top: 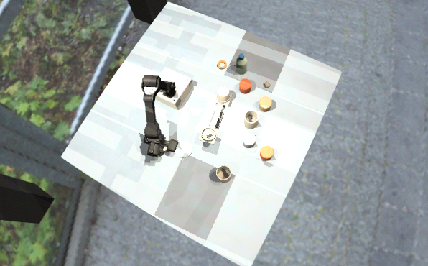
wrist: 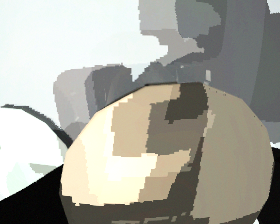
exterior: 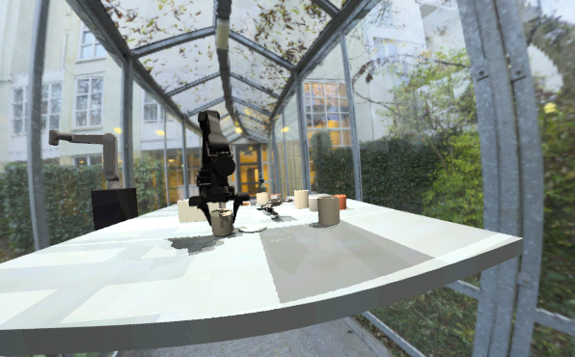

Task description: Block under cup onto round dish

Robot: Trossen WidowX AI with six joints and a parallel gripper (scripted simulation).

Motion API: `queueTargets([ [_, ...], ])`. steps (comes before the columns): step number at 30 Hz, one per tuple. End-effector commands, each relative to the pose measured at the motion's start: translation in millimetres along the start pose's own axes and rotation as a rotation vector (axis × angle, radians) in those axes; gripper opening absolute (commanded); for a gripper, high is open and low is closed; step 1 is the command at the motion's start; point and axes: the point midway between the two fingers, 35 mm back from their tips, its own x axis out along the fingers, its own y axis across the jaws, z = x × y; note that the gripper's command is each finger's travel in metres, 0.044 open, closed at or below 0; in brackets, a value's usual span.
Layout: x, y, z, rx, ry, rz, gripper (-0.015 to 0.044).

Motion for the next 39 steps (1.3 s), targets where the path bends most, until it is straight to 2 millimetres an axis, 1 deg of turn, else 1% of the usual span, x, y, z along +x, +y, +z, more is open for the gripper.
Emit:
queueTargets([
  [1,10,-1,-2,-0.006,0.009,-0.004,0.0],
  [5,16,-1,-2,-0.006,0.009,-0.004,0.0],
  [6,8,0,0,0.0,0.002,0.0,0.0026],
  [20,8,0,0,0.0,0.002,0.0,0.0394],
  [21,5,0,0,-0.001,0.002,-0.001,0.042],
  [22,-4,0,0,-0.002,0.003,-0.001,0.044],
  [24,-33,0,0,-0.005,0.007,-0.003,0.044],
  [25,-42,0,-1,-0.006,0.008,-0.003,0.044],
  [26,-45,-1,-2,-0.006,0.008,-0.004,0.044],
  [31,-45,-1,-2,-0.006,0.008,-0.004,0.044],
  [33,-46,2,-2,-0.015,0.007,-0.008,0.0388],
  [35,-48,8,-4,-0.043,0.002,-0.02,0.0335],
  [38,-51,24,-5,-0.105,-0.015,-0.045,0.026],
  [39,-53,32,-6,-0.13,-0.023,-0.051,0.026],
])
